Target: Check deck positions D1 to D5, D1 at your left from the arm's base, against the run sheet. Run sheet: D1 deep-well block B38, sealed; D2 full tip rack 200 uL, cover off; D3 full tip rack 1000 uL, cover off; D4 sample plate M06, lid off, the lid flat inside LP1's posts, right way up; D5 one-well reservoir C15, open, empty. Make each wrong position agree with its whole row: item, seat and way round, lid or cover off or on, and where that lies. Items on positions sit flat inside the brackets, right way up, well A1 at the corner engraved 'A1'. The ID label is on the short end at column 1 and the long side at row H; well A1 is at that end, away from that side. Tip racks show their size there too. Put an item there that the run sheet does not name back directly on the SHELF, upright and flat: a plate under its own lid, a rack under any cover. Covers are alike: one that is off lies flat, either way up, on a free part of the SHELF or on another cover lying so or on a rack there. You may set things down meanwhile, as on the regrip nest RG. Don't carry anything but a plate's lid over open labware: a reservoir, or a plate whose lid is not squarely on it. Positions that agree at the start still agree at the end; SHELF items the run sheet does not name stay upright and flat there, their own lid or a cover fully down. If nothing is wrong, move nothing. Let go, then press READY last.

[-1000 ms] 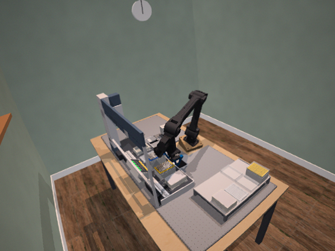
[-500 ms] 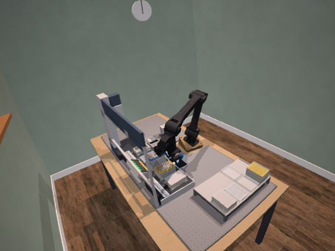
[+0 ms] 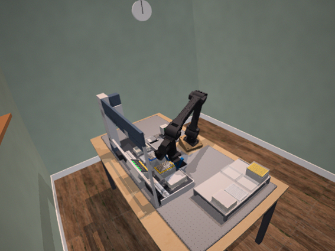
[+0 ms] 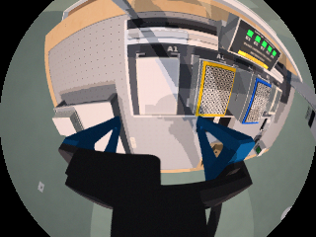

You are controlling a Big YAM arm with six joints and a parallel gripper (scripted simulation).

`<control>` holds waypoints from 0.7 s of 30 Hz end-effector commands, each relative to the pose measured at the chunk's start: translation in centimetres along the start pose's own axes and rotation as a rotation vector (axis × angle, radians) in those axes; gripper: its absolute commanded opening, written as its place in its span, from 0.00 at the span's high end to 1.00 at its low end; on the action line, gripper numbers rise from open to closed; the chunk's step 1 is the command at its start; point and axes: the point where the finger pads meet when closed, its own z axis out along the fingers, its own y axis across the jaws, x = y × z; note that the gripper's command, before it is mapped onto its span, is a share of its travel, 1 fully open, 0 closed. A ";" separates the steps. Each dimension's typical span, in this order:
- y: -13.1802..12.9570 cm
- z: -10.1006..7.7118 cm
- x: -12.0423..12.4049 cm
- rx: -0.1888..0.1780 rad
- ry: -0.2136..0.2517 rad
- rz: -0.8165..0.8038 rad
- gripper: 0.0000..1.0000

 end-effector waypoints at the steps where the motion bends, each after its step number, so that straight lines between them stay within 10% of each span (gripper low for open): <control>1: 0.7 -0.7 -0.1 -0.015 -0.034 -0.010 0.00; 21: 0.7 3.2 -0.3 -0.006 -0.015 -0.004 0.00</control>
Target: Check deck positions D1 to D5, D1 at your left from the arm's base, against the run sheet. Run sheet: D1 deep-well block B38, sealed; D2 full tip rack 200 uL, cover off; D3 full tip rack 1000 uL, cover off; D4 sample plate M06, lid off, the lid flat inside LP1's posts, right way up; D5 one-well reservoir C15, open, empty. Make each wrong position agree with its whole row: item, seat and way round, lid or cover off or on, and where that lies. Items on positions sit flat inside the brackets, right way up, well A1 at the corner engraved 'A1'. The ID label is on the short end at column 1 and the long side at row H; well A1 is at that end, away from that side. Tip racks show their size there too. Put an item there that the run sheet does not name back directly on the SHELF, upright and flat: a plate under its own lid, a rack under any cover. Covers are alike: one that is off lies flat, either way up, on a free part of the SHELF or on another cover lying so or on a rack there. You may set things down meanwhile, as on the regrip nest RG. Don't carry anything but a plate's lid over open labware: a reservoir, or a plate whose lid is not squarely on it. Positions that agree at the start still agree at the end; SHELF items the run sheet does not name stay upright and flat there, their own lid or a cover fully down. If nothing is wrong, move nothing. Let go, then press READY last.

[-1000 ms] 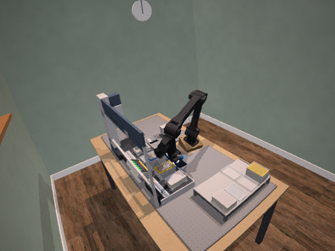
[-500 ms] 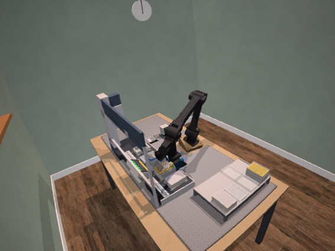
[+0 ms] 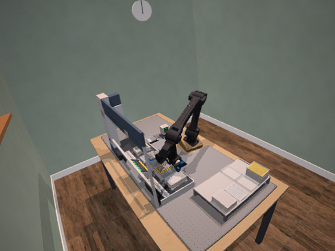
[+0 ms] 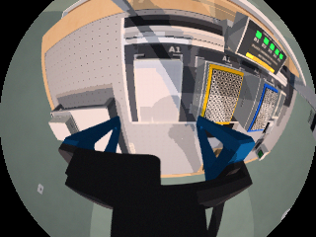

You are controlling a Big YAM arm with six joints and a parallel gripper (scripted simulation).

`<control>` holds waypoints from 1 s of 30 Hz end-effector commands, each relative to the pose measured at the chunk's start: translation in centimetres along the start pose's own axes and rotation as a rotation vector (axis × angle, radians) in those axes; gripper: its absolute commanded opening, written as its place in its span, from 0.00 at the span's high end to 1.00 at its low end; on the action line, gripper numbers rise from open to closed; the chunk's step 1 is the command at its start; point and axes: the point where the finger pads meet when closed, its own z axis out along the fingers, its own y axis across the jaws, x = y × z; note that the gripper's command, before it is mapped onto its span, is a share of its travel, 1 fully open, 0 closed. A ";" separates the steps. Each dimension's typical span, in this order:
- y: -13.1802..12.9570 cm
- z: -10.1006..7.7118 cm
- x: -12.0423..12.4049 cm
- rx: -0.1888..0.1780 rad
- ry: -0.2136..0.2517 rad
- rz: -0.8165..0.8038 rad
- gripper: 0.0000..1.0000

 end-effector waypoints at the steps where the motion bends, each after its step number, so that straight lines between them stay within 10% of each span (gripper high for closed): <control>1: 0.6 0.7 -0.2 -0.002 -0.008 -0.004 0.00; 30: 0.8 3.9 -0.6 -0.013 -0.027 -0.010 0.00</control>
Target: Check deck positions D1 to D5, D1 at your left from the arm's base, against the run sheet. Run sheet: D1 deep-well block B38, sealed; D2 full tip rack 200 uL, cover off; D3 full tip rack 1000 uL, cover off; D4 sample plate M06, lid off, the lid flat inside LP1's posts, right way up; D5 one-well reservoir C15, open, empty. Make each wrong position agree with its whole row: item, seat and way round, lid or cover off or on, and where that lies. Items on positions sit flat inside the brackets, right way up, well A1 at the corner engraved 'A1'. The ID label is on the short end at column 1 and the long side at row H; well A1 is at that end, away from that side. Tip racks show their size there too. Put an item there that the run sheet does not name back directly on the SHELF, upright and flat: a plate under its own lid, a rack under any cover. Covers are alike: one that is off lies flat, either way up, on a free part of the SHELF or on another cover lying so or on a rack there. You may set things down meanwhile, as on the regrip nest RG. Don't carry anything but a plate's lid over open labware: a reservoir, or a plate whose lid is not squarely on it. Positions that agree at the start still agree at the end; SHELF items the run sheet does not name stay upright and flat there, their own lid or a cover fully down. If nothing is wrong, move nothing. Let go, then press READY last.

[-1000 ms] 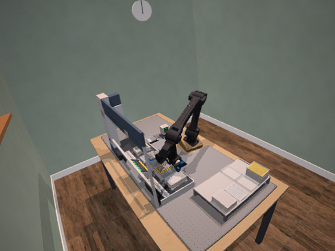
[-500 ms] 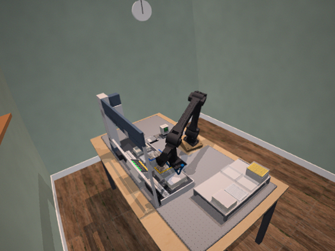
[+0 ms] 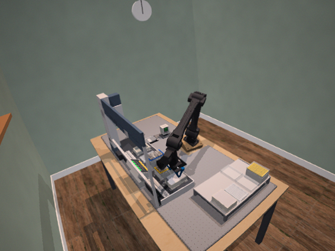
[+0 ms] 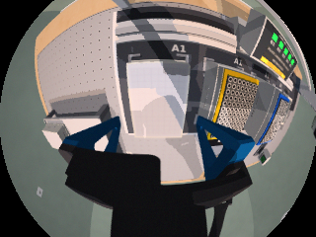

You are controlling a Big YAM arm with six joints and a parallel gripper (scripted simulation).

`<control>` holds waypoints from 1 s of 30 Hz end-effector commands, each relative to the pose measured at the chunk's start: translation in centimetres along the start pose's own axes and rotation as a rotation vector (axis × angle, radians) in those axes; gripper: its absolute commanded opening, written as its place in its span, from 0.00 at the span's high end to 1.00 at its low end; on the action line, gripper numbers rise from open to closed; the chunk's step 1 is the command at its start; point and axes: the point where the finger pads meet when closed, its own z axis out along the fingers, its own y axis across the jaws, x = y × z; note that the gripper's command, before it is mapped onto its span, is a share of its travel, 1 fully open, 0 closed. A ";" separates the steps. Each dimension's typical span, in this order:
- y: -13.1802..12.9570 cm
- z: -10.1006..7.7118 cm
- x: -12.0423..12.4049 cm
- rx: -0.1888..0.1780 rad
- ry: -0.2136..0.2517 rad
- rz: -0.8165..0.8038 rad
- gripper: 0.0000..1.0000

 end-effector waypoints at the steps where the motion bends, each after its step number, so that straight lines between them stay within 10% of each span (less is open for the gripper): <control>1: 0.5 -0.1 -0.3 -0.008 -0.021 -0.004 0.00; 30: 0.7 4.6 -0.2 -0.008 -0.017 -0.005 0.00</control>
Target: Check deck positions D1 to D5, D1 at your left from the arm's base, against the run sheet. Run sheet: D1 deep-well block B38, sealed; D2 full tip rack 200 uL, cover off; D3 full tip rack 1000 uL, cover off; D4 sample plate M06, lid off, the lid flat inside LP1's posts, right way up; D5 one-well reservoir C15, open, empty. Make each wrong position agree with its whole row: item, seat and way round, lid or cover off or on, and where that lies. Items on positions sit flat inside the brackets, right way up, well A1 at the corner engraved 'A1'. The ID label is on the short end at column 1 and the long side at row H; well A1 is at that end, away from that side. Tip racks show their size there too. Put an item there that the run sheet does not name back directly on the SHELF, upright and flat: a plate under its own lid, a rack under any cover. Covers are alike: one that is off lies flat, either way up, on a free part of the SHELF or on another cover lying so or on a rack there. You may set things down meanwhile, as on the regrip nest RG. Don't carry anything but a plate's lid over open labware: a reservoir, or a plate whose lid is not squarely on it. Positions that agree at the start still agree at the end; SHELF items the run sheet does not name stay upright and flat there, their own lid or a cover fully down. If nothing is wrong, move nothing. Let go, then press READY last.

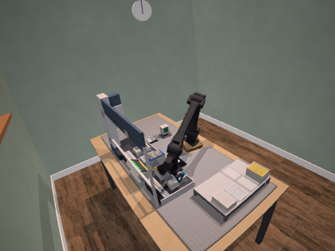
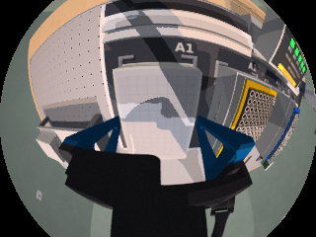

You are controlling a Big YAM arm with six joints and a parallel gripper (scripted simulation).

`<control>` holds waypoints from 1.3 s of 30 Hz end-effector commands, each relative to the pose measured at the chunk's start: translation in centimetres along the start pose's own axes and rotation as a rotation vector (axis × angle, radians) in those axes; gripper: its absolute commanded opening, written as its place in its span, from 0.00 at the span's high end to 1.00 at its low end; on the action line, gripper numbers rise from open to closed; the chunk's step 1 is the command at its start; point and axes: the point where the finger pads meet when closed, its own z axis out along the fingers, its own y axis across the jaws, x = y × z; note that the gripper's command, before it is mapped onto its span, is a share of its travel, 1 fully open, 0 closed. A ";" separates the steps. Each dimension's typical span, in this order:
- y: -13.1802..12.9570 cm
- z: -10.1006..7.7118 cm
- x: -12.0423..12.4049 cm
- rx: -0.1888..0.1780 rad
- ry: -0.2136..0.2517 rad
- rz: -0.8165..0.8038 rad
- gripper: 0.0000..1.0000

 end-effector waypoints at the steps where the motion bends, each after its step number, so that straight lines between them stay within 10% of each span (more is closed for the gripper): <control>1: 0.7 0.6 -0.2 -0.005 -0.011 -0.005 0.00; 16: 1.1 -0.8 -1.1 -0.024 -0.042 -0.011 0.00; 17: 1.1 -0.8 -1.1 -0.024 -0.042 -0.011 1.00; 39: 1.1 -0.8 -1.1 -0.024 -0.042 -0.011 1.00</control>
